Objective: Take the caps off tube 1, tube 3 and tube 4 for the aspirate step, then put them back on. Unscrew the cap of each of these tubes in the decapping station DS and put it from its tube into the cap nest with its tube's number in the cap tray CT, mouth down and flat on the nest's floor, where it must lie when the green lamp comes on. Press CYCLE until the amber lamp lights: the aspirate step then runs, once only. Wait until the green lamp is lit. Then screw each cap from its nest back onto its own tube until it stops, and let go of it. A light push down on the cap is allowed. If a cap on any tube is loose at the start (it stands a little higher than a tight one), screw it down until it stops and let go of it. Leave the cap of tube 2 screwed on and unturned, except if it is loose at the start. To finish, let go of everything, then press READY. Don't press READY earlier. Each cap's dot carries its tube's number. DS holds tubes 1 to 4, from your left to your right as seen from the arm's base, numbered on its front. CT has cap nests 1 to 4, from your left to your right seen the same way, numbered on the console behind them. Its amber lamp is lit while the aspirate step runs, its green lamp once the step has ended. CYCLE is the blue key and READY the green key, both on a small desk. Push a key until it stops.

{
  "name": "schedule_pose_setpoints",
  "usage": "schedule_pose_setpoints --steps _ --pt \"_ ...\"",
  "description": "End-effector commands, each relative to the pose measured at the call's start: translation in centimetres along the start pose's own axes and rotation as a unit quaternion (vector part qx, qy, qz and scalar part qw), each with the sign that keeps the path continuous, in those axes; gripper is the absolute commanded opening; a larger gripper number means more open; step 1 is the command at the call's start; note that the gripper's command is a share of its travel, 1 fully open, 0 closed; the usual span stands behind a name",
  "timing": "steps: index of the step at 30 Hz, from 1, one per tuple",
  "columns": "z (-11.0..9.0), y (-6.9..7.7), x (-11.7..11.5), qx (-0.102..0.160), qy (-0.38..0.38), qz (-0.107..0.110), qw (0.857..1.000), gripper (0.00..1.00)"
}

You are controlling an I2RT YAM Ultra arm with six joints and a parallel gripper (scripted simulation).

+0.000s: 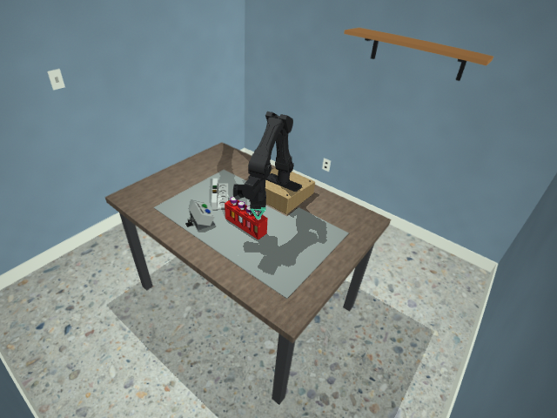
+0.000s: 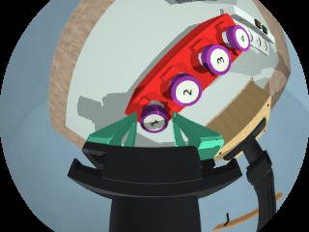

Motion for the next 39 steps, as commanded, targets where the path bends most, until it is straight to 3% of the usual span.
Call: schedule_pose_setpoints --steps 1,4,25,26,39 --pt "0.04 0.44 0.23 -0.001 -0.115 0.008 0.993 0.49" --pt "0.03 0.45 0.26 -0.001 -0.196 0.008 0.98 0.49" --pt "0.01 0.65 0.44 -0.001 -0.196 0.008 0.98 0.49" --pt "0.01 0.65 0.44 -0.001 -0.196 0.008 0.98 0.0" --pt "0.01 0.66 0.44 -0.001 -0.172 0.008 0.985 0.0"
Point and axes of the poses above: the point where the finger pads meet when closed, its own y axis back along the fingers, its own x axis across the jaws, z = x × y, the point moved 9 cm from there along y, back along the fingers, and after that the axes turned 7 degrees about -y, right-handed, at the moved point
